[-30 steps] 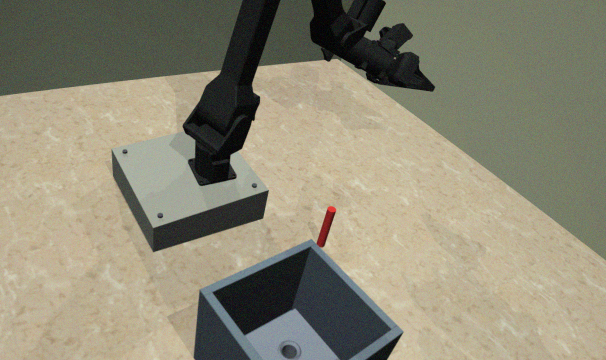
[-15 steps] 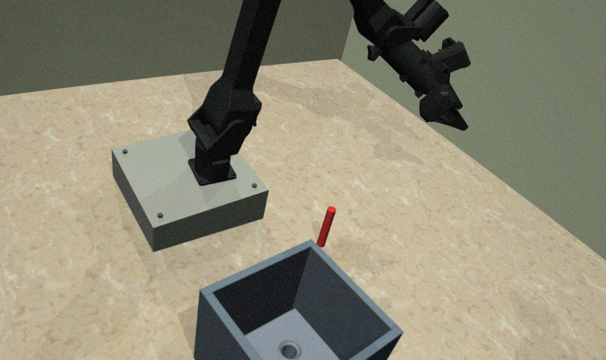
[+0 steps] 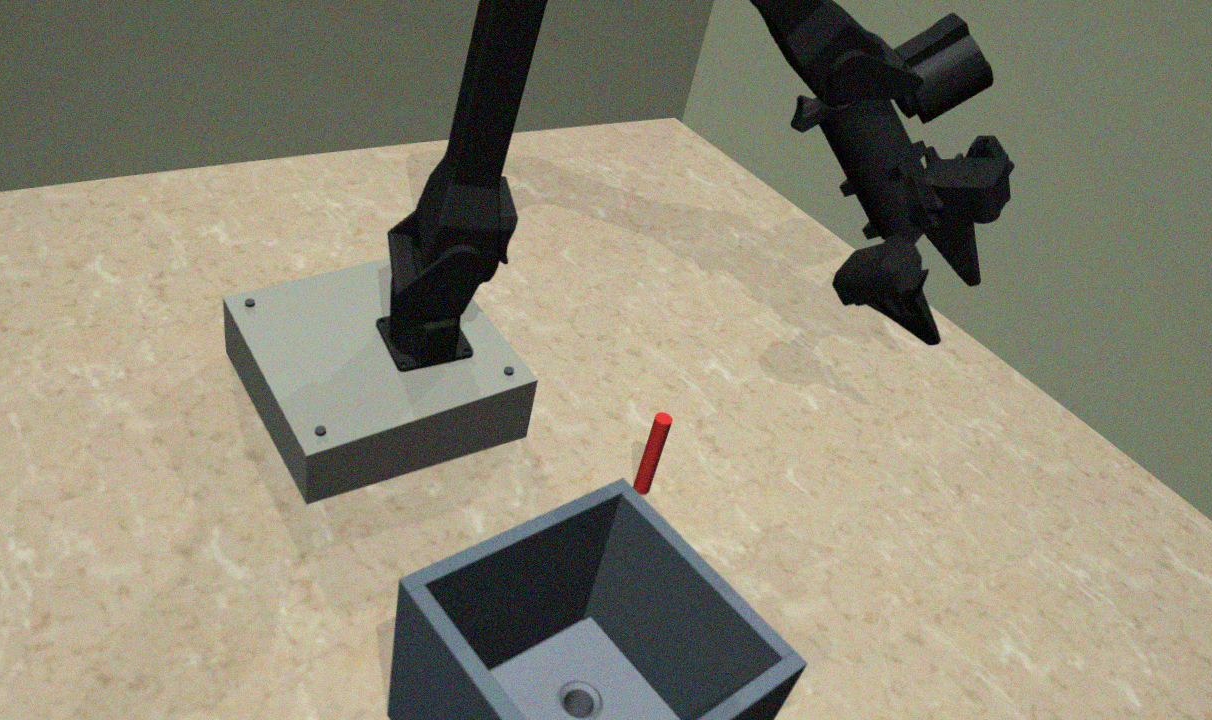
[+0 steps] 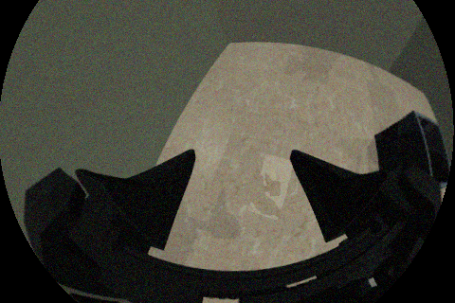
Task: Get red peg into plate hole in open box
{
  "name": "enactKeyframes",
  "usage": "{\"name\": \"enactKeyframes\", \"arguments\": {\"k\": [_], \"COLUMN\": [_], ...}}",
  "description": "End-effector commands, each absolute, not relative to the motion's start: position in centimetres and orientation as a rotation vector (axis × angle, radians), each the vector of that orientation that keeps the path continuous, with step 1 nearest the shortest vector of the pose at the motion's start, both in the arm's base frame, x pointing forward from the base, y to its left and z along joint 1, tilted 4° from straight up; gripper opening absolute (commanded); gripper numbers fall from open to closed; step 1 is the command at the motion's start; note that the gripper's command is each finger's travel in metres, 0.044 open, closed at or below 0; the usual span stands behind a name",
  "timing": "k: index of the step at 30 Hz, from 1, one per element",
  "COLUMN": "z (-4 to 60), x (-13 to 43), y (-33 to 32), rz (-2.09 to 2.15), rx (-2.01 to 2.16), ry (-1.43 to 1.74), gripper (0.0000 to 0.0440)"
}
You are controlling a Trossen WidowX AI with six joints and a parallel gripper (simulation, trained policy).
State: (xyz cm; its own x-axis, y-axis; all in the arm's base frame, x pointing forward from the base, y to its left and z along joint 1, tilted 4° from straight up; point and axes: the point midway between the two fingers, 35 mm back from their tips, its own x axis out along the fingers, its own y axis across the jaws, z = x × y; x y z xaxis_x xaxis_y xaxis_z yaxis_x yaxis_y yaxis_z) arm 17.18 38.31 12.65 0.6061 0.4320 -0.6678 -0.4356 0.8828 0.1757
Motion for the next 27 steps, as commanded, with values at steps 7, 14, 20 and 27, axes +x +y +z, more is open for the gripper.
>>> {"name": "enactKeyframes", "arguments": {"k": [7, 14, 20, 27], "z": [12.6, 12.3, 12.2, 11.9], "x": [20.9, 22.4, 22.6, 21.8], "y": [33.4, 29.2, 25.5, 21.5], "rz": [0.278, 0.090, -0.076, -0.281], "rx": [0.170, 0.300, 0.412, 0.534], "ry": [0.941, 1.062, 1.157, 1.258], "gripper": [0.0440, 0.0440, 0.0440, 0.0440]}}
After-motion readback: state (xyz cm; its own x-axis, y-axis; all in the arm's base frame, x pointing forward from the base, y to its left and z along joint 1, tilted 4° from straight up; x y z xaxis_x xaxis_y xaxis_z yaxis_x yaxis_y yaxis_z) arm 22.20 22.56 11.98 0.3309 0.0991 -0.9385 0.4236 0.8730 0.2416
